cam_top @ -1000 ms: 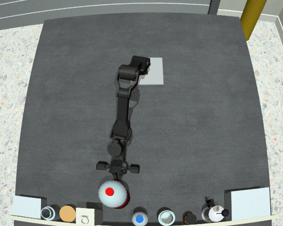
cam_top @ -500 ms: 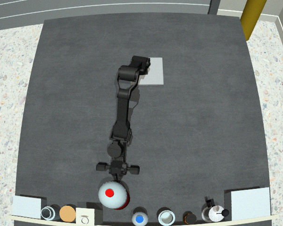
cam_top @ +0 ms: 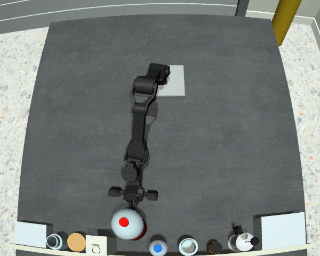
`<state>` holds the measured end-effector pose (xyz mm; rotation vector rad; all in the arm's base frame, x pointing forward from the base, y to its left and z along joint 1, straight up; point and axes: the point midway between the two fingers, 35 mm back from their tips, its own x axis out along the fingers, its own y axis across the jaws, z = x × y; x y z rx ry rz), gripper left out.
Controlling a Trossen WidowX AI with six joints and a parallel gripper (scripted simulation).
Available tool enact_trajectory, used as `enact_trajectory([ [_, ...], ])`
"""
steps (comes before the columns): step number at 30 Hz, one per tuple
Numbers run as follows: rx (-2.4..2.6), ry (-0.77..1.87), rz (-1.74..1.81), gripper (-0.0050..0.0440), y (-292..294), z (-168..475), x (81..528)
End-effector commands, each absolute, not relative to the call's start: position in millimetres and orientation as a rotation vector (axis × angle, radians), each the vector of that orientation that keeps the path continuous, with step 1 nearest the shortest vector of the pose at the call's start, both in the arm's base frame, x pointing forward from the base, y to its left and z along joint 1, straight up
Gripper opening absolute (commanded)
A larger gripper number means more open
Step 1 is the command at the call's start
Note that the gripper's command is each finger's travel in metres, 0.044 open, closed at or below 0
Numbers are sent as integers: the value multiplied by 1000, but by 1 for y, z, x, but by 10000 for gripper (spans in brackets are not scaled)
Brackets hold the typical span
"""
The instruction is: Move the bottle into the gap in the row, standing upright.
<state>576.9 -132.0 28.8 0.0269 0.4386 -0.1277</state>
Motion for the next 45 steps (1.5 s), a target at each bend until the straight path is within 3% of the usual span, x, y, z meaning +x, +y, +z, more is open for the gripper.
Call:
enact_trajectory([
  [1, 25, 404, -126, -50, -131, 43, 587],
  [45, 24, 403, -126, -50, -132, 43, 596],
])
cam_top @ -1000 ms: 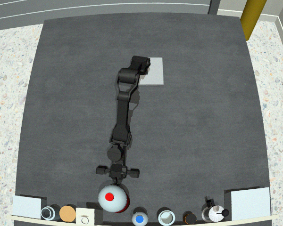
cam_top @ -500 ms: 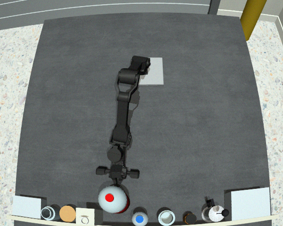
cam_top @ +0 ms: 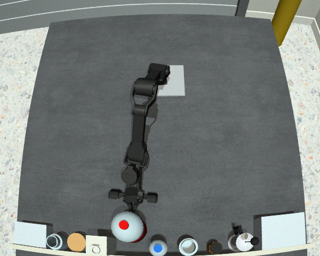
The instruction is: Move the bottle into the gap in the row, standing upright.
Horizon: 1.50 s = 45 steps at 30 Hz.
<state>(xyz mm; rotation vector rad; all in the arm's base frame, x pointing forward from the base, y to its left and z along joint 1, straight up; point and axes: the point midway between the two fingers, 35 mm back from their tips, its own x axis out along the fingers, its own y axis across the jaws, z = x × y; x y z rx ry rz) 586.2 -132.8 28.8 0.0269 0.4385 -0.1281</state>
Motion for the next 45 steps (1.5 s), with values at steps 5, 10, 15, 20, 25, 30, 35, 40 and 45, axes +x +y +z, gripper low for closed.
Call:
enact_trajectory([
  [5, 24, 403, -126, -50, -132, 44, 597],
  [10, 25, 404, -126, -50, -132, 43, 598],
  [15, 25, 404, -126, -50, -132, 43, 602],
  [20, 25, 403, -126, -50, -132, 44, 603],
  [25, 24, 403, -126, -50, -132, 44, 604],
  [30, 24, 402, -126, -50, -132, 44, 605],
  [35, 24, 403, -126, -50, -132, 44, 606],
  [40, 24, 403, -126, -50, -132, 44, 607],
  [45, 24, 402, -126, -50, -132, 44, 608],
])
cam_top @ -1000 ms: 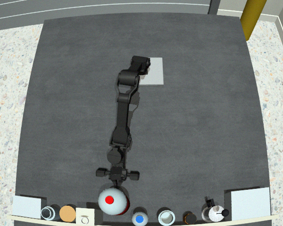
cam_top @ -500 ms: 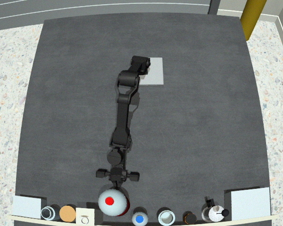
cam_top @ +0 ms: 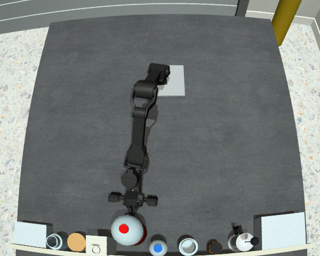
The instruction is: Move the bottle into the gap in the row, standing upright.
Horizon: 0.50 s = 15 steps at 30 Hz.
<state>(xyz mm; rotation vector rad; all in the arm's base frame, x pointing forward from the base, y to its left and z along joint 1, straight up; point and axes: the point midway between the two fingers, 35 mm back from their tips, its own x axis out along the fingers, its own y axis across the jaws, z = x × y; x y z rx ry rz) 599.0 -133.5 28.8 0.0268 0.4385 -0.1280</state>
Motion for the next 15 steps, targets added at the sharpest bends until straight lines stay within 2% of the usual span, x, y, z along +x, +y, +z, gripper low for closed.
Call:
enact_trajectory([
  [1, 24, 402, -126, -50, -132, 44, 608],
  [15, 24, 402, -126, -50, -132, 44, 611],
])
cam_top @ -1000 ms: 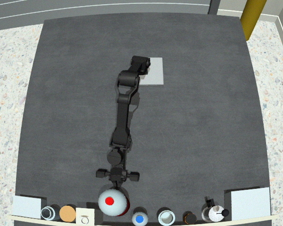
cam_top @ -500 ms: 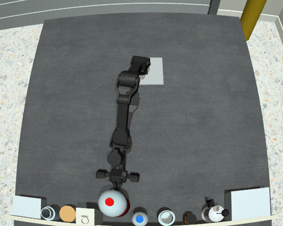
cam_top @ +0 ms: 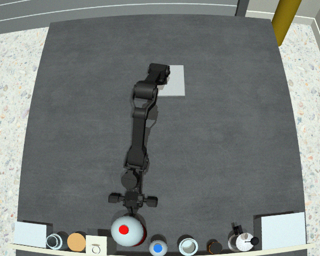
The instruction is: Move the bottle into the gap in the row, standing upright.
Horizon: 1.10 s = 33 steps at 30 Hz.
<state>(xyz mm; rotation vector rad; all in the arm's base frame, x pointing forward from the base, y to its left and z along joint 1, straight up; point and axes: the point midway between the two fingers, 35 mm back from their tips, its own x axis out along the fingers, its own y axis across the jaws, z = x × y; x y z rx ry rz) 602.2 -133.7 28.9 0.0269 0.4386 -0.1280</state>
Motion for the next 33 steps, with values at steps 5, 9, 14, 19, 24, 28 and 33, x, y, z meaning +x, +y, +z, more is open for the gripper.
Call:
enact_trajectory([
  [5, 24, 402, -126, -50, -132, 44, 612],
  [9, 24, 402, -126, -50, -132, 44, 613],
  [14, 24, 402, -126, -50, -132, 44, 614],
  [19, 24, 401, -126, -50, -132, 45, 615],
  [24, 24, 402, -126, -50, -132, 45, 616],
  [28, 24, 402, -126, -50, -132, 45, 617],
  [33, 24, 402, -126, -50, -132, 45, 618],
])
